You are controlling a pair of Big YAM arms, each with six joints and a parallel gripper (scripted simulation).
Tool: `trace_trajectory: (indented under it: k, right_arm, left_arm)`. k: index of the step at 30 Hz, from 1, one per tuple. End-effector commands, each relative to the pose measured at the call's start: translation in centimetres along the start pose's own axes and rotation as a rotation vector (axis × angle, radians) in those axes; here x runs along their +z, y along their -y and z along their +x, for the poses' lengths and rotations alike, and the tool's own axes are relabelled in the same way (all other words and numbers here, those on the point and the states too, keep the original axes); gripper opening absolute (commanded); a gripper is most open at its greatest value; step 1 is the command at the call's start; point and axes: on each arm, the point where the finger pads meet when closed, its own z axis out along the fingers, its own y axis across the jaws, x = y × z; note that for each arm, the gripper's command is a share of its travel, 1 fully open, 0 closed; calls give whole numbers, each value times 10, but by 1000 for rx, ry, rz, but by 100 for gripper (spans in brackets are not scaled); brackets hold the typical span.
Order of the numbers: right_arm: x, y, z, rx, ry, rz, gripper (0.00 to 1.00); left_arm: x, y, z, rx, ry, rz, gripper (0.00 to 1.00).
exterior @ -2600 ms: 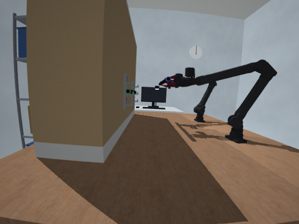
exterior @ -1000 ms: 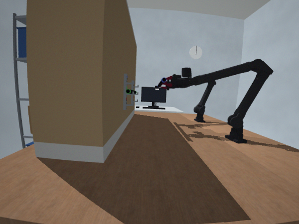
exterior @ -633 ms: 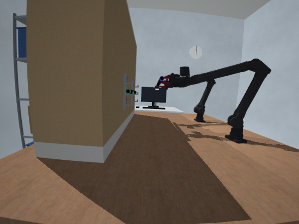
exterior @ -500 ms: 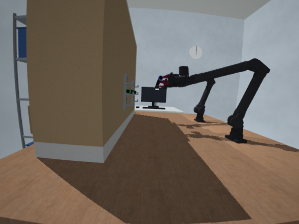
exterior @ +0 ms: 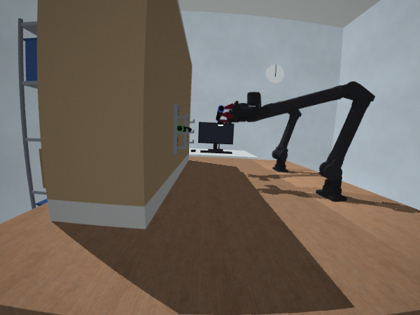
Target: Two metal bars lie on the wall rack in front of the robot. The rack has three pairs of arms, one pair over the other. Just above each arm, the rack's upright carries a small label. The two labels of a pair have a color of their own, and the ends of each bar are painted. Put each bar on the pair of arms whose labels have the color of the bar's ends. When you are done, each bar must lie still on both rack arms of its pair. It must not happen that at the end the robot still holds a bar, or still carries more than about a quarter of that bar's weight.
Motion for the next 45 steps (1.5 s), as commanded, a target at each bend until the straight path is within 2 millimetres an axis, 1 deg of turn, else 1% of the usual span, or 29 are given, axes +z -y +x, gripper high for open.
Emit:
trace_trajectory:
  k: [1,3,18,20,35,37,45]
  right_arm:
    - [13,54,3,16,-6,88,0]
    - [13,54,3,16,-6,88,0]
    - [38,59,2,16,-6,88,0]
    - [38,59,2,16,-6,88,0]
    - [62,63,2,16,-6,88,0]
    - [62,63,2,16,-6,88,0]
    - [76,64,2,16,-6,88,0]
  left_arm:
    - [17,-58,14,-30,-36,-85,0]
    - [17,-58,14,-30,-36,-85,0]
    - [42,-59,16,-30,-36,-85,0]
    - [42,-59,16,-30,-36,-85,0]
    - [67,-59,16,-30,-36,-85,0]
    - [67,-59,16,-30,-36,-85,0]
    - [80,-59,17,-30,-35,-85,0]
